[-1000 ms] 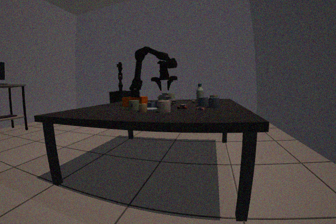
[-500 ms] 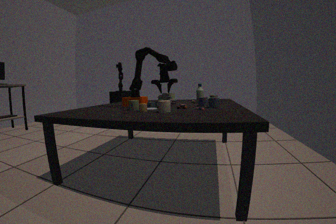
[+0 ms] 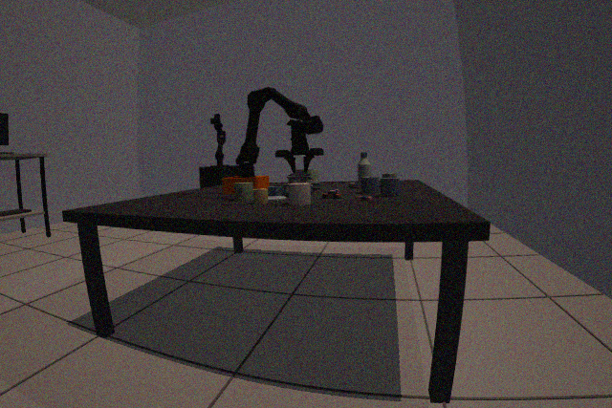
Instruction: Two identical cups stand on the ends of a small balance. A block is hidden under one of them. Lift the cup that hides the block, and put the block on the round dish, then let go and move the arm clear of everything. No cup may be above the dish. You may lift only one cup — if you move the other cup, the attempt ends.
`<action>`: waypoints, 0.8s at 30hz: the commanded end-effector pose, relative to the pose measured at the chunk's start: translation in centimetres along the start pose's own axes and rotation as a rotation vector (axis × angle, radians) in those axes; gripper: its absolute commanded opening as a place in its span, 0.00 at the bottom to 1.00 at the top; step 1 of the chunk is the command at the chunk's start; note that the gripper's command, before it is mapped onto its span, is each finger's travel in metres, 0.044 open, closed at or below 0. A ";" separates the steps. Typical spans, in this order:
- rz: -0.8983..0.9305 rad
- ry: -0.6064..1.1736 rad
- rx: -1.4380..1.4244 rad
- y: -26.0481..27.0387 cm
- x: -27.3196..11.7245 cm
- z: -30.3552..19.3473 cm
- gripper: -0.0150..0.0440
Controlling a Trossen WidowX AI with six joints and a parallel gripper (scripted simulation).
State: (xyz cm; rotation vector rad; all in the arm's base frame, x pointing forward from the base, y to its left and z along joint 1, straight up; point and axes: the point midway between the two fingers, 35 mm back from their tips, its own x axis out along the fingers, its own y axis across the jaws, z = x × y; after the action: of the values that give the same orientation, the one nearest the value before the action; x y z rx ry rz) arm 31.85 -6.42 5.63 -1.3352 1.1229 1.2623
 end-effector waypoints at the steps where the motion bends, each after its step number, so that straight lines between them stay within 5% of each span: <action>1: 0.008 -0.005 -0.007 0.1 0.4 0.1 0.49; 7: 0.008 -0.005 -0.007 0.1 0.4 0.1 0.43; 11: -0.012 -0.005 0.026 -0.2 0.1 0.1 0.25; 24: 0.000 -0.005 0.005 -0.4 -6.2 -0.1 0.25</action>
State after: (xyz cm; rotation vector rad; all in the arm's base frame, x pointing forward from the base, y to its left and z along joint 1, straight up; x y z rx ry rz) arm 32.14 -6.41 9.77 -1.3178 1.1297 1.2611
